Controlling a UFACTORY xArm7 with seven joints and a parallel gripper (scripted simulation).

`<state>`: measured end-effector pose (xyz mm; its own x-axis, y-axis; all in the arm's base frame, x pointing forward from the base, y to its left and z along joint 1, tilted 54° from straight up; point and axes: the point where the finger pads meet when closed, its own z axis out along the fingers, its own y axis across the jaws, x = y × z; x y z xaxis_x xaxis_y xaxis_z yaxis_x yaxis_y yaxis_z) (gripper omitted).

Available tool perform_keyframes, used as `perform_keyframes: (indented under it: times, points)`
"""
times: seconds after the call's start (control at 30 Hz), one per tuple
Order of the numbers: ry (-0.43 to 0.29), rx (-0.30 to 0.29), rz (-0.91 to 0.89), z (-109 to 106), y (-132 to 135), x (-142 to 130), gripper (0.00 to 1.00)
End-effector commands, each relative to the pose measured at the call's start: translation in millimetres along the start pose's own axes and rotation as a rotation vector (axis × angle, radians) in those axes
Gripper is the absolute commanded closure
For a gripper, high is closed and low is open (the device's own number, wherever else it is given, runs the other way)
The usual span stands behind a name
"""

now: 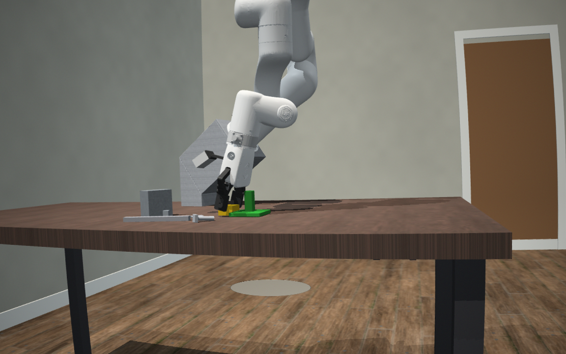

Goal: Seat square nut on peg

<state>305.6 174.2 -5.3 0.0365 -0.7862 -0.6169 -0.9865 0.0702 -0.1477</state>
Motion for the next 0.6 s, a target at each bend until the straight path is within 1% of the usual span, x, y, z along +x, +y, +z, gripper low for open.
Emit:
perform_keyframes:
  times: [0.0, 0.57]
  points:
    - [0.001, 0.002, 0.001, -0.8, -0.8, 0.8, 0.0]
    - [-0.004, 0.003, 0.002, -6.8, -2.9, 3.5, 0.0]
